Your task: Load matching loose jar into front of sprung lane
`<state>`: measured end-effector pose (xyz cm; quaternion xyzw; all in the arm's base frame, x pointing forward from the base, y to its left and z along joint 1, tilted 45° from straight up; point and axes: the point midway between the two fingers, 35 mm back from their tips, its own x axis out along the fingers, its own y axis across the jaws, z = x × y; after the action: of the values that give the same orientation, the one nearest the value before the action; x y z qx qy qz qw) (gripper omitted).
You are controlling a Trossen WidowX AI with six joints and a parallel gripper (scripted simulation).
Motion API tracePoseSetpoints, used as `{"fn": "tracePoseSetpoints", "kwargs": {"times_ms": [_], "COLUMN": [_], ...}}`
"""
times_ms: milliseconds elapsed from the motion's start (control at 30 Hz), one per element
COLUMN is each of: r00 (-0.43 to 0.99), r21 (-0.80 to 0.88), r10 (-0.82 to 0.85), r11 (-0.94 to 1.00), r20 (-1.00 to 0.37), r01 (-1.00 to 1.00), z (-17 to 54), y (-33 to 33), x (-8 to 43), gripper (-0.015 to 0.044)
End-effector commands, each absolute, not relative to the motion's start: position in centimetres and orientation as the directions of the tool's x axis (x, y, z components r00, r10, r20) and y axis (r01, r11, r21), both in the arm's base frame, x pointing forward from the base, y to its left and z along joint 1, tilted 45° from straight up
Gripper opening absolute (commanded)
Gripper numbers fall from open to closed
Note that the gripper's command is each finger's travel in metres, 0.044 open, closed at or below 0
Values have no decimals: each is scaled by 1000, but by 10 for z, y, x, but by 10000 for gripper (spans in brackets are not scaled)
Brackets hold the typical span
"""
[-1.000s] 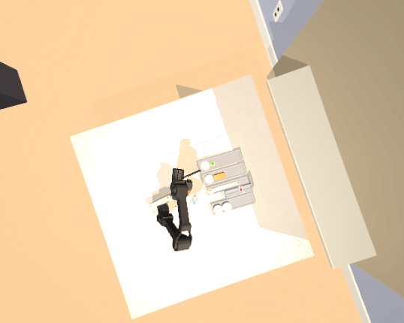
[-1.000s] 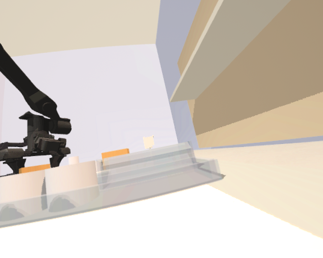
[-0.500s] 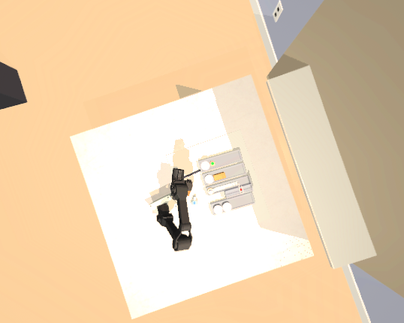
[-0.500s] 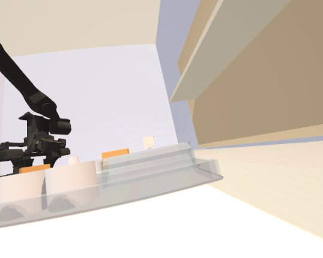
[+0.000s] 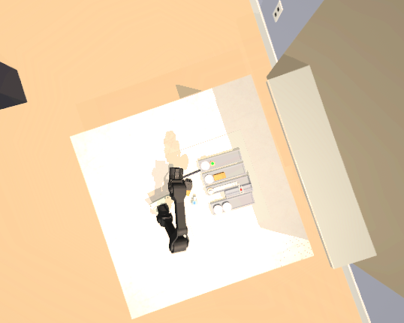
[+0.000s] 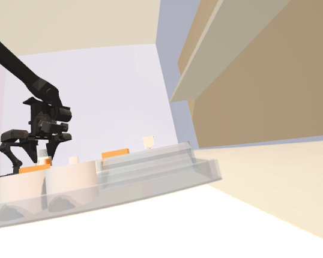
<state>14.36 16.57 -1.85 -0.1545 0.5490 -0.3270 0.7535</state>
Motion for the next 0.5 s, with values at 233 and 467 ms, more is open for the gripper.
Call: {"fn": "tracePoseSetpoints", "kwargs": {"times_ms": [233, 467], "r00": [174, 172], "r21": [-602, -608], "r10": [-675, -667], "r11": [725, 737], "r20": [-717, -725], "r01": [335, 295], "z": [17, 23], "y": [196, 190], "x": [132, 150], "gripper": [0, 0]}}
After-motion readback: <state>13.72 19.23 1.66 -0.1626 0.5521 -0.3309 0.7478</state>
